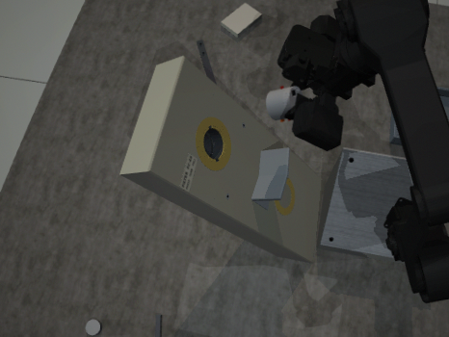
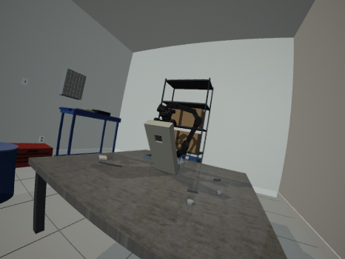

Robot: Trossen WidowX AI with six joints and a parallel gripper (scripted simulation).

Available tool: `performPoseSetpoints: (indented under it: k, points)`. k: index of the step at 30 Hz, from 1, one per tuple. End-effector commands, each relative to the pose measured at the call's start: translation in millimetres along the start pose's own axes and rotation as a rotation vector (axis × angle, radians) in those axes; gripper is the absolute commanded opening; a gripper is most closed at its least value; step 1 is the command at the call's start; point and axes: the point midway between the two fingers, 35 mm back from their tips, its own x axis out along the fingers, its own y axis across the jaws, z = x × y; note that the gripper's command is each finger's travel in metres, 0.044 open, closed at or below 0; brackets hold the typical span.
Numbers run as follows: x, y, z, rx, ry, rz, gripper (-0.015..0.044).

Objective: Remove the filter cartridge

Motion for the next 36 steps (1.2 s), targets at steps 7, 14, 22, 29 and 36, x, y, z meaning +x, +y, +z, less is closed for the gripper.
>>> performPoseSetpoints:
  k: [7, 14, 22, 29, 36]
  points:
    - [0.0, -33.5, -18.4, 0.152, 0.032, -0.082, 0.0]
    - [-3.7, -78.5, -47.9, 0.398, 0.054, -0.225, 0.0]
    - [-11.0, -126.2, -84.3, 0.69, 0.039, -0.401, 0.0]
    - [-19.6, -162.8, -117.6, 0.946, -0.01, -0.558, 0.0]
    - [-20.6, -166.1, -120.9, 0.971, -0.016, -0.573, 0.0]
